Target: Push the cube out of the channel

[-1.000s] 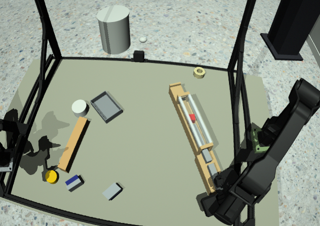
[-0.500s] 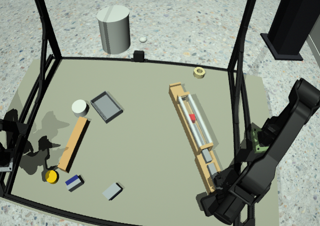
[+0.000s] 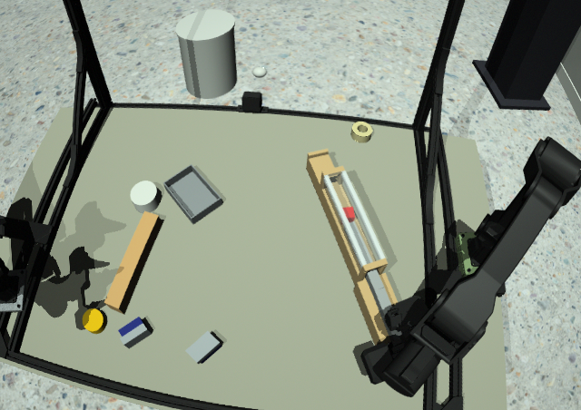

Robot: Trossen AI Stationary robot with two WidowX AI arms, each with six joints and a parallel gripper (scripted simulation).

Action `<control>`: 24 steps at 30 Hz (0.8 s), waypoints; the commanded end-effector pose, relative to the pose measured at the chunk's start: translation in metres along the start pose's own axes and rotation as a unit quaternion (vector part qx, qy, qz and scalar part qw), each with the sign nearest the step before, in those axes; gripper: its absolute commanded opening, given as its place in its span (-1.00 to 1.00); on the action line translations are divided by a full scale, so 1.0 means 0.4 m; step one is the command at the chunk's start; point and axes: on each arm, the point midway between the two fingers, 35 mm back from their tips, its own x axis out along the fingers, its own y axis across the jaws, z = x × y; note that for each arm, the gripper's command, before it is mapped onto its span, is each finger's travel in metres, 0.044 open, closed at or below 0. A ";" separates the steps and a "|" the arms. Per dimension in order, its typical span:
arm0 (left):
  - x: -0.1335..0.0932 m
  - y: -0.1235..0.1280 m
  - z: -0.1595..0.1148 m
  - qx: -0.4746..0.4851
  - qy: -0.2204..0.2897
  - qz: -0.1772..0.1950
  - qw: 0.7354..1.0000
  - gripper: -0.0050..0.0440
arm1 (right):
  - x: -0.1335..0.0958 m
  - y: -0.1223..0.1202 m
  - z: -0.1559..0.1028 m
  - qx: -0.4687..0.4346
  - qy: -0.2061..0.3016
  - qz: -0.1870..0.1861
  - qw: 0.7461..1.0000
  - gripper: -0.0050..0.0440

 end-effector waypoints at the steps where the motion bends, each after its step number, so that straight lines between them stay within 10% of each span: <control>1: -0.002 -0.005 0.019 0.001 0.001 0.000 1.000 -0.63 | 0.000 -0.001 0.000 -0.002 0.001 -0.001 1.000 0.84; 24: -0.002 -0.006 0.099 0.001 0.001 0.000 1.000 -0.63 | 0.000 -0.001 0.000 -0.002 0.001 -0.001 1.000 0.84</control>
